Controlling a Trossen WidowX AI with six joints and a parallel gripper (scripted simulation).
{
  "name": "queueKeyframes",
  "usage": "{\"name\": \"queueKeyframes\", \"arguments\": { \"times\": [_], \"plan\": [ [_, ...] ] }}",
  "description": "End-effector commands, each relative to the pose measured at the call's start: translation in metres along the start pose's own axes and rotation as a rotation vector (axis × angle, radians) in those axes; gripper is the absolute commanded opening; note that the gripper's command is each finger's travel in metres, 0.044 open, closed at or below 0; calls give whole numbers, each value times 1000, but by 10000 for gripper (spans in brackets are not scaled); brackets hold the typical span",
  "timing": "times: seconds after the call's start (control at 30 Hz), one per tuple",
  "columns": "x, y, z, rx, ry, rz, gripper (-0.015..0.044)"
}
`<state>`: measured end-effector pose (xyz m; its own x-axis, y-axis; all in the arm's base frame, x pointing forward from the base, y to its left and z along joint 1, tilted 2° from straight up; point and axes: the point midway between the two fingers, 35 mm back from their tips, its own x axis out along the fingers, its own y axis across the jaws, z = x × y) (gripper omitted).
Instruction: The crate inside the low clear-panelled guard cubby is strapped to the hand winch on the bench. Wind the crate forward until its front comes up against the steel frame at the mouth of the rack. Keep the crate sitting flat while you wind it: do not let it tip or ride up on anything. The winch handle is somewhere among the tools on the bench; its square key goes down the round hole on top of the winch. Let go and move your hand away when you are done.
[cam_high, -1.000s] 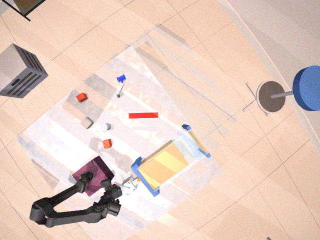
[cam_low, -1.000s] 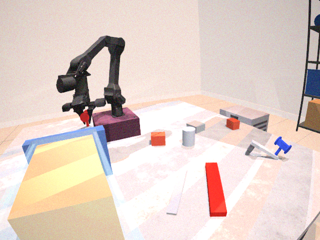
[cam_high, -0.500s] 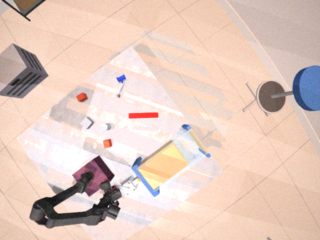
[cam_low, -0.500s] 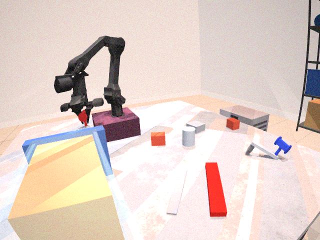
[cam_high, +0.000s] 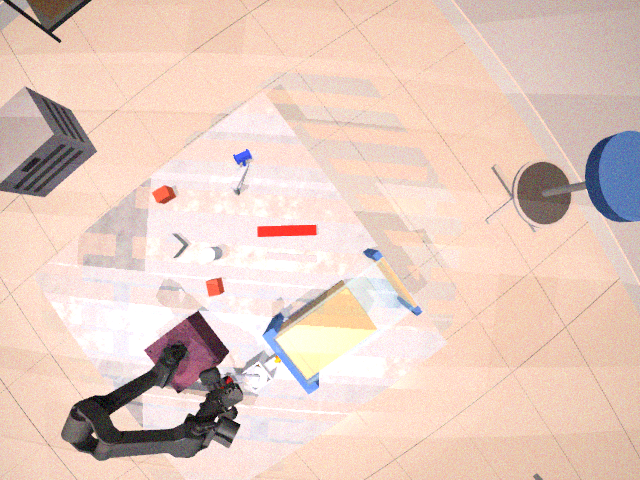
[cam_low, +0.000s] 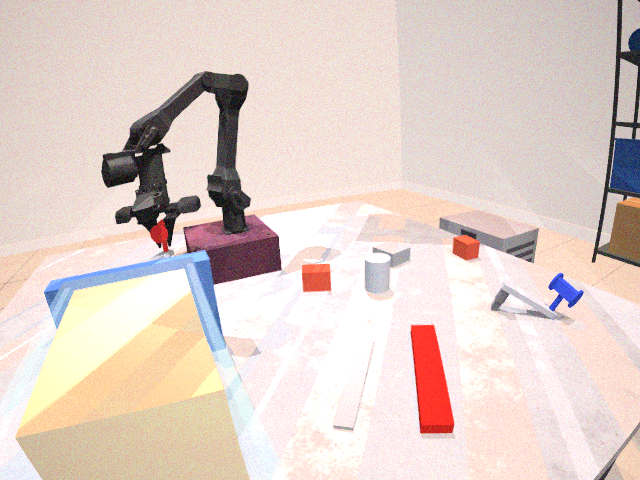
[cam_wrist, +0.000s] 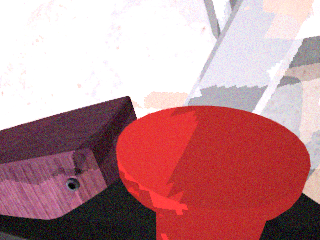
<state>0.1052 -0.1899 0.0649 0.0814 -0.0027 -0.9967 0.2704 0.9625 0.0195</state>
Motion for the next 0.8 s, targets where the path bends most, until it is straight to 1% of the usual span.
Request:
{"name": "queueKeyframes", "arguments": {
  "times": [0.0, 0.07, 0.1, 0.67, 0.77],
  "plan": [
    [-2, -16, -7, 15, 24, -38, 0],
    [-2, -16, -7, 15, 24, -38, 0],
    [0, -6, -2, 6, 5, -10, 0],
    [0, -7, -2, 6, 5, -10, 440],
    [0, -7, -2, 6, 5, -10, 440]
  ]
}}
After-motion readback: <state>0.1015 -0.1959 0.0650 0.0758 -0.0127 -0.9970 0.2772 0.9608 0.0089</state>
